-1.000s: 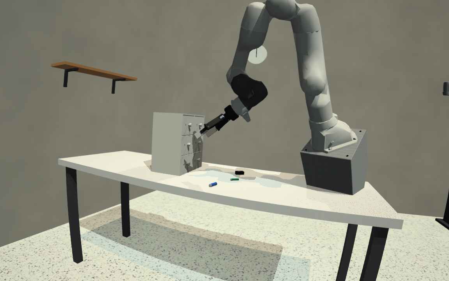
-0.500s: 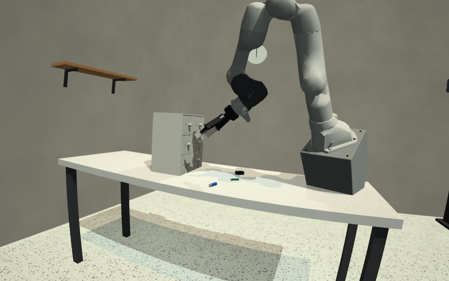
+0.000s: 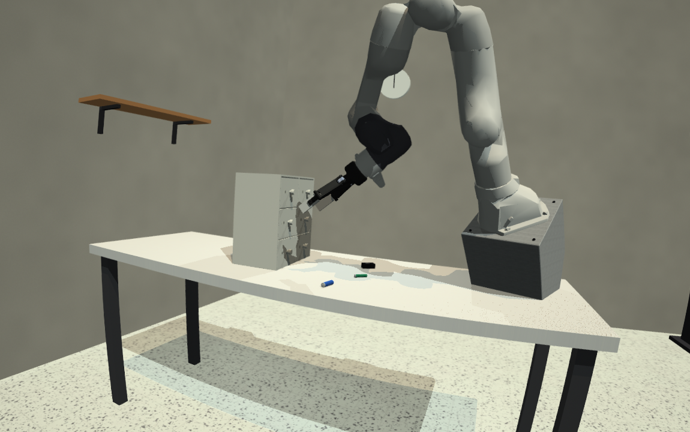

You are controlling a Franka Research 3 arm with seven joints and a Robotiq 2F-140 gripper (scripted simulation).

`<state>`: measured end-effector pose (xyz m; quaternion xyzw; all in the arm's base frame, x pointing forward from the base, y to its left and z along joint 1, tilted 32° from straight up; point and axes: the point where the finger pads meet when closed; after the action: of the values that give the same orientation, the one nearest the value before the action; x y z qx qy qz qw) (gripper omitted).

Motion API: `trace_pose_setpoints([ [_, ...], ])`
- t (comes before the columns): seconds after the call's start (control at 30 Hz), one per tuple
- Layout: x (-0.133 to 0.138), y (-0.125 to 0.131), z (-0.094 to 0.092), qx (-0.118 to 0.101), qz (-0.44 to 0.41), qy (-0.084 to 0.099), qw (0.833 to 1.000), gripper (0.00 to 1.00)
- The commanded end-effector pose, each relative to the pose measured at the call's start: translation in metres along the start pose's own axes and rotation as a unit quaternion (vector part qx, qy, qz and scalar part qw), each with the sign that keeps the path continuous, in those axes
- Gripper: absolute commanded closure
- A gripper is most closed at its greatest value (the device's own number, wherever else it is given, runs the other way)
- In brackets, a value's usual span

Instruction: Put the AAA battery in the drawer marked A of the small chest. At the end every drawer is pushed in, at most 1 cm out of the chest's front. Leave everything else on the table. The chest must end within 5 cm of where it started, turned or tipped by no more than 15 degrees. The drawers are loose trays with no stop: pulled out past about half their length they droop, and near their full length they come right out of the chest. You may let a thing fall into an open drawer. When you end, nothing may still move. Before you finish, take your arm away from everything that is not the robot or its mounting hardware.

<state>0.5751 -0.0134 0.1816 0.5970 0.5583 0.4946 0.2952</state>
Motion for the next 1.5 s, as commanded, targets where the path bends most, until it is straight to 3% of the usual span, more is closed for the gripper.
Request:
trace_pose_setpoints([
  [0.0, 0.0, -0.001, 0.0, 0.0, -0.001, 0.0, 1.0, 0.0],
  [0.3, 0.0, -0.001, -0.001, 0.001, -0.001, 0.0, 1.0, 0.0],
  [0.57, 0.0, 0.0, -0.008, 0.023, -0.001, 0.005, 1.0, 0.0],
  [0.97, -0.001, 0.002, -0.045, 0.134, 0.0, 0.031, 0.991, 0.0],
  [1.03, -0.001, 0.002, -0.045, 0.134, 0.0, 0.031, 0.991, 0.0],
  [1.47, -0.002, 0.006, -0.089, 0.255, -0.006, 0.059, 0.965, 0.0],
])
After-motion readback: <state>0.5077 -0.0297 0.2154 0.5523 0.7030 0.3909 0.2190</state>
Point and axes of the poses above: the point where the finger pads meet when closed, its own z axis out along the fingers, its own x axis across the jaws, y = z × x, and after that the axes turned 13 degrees about -z, right-handed
